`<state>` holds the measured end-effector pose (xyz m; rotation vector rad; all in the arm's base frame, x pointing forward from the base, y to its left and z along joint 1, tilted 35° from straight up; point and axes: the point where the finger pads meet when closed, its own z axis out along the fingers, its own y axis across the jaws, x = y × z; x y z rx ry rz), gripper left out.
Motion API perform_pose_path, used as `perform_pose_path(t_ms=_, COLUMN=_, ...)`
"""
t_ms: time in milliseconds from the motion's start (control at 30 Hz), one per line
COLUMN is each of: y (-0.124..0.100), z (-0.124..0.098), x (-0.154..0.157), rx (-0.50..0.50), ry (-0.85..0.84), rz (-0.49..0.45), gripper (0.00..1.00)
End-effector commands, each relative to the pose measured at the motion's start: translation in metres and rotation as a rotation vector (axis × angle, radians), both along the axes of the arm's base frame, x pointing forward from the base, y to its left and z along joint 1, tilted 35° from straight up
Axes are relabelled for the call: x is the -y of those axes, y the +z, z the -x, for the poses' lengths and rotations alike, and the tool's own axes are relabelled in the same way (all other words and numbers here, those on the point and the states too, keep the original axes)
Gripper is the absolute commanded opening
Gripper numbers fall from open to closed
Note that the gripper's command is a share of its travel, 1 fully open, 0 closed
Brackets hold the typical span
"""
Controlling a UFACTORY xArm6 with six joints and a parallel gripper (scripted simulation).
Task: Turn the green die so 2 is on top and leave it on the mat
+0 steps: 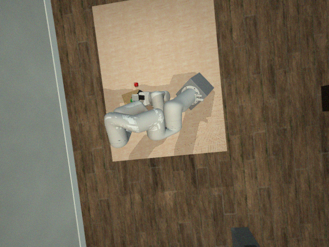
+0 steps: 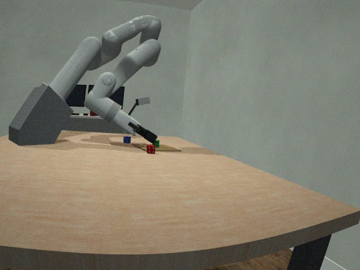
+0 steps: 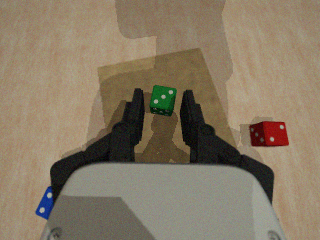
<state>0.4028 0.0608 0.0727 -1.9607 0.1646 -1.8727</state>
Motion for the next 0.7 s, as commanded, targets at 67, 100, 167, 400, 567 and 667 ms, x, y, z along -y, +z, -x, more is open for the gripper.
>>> perform_pose_path(t_ms=67, y=0.0, z=0.019, x=0.005, rx=0.002, ry=0.0, rz=0.0, gripper=0.42)
perform_pose_path(t_ms=100, y=0.0, z=0.021, x=0.005, rx=0.002, ry=0.0, rz=0.0, gripper=0.42)
perform_pose_path(t_ms=167, y=0.001, z=0.022, x=0.005, rx=0.002, ry=0.0, rz=0.0, gripper=0.42)
perform_pose_path(t_ms=400, y=0.001, z=0.023, x=0.006, rx=0.002, ry=0.0, rz=0.0, gripper=0.42)
perform_pose_path(t_ms=567, y=0.013, z=0.028, x=0.012, rx=0.002, ry=0.0, rz=0.0, gripper=0.42)
perform_pose_path(t_ms=667, y=0.024, z=0.033, x=0.018, rx=0.002, ry=0.0, rz=0.0, gripper=0.42)
